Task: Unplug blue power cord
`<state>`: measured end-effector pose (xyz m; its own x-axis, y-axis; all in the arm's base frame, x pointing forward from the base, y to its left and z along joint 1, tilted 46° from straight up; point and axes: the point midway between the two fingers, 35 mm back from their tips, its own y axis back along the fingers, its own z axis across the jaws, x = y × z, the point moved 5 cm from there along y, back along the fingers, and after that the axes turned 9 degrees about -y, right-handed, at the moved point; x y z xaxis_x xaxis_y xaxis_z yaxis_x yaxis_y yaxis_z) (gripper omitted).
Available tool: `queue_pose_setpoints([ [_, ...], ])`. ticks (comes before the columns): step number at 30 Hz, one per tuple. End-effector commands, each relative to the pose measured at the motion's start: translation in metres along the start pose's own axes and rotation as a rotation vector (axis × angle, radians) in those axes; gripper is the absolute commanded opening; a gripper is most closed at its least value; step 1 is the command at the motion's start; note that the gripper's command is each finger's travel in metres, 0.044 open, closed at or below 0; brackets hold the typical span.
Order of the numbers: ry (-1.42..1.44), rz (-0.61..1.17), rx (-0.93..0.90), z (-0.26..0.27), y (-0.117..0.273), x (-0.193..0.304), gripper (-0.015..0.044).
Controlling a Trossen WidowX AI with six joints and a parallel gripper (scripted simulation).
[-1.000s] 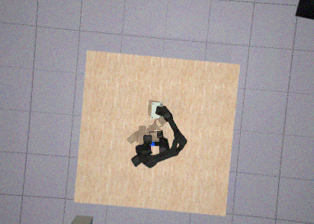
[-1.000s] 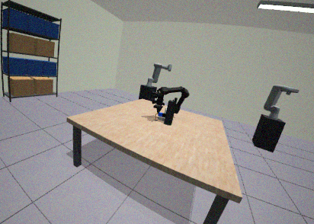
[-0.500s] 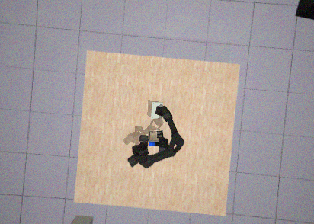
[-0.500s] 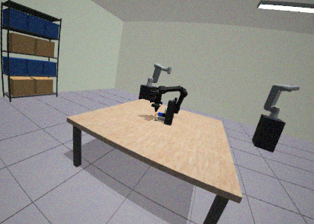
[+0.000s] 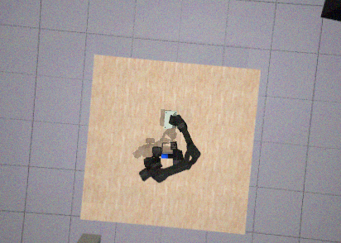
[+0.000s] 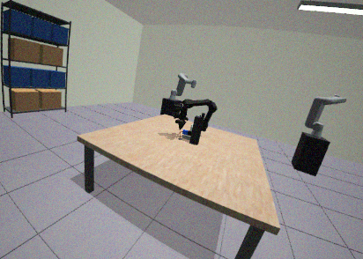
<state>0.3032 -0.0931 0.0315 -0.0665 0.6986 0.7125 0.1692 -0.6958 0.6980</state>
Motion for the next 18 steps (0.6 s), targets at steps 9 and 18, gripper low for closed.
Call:
queue_pose_setpoints([
  [9,-0.007,-0.001,-0.012,0.000,0.005,0.005,0.0160],
  [18,-0.008,0.000,-0.012,-0.003,0.006,0.019,0.0160],
])
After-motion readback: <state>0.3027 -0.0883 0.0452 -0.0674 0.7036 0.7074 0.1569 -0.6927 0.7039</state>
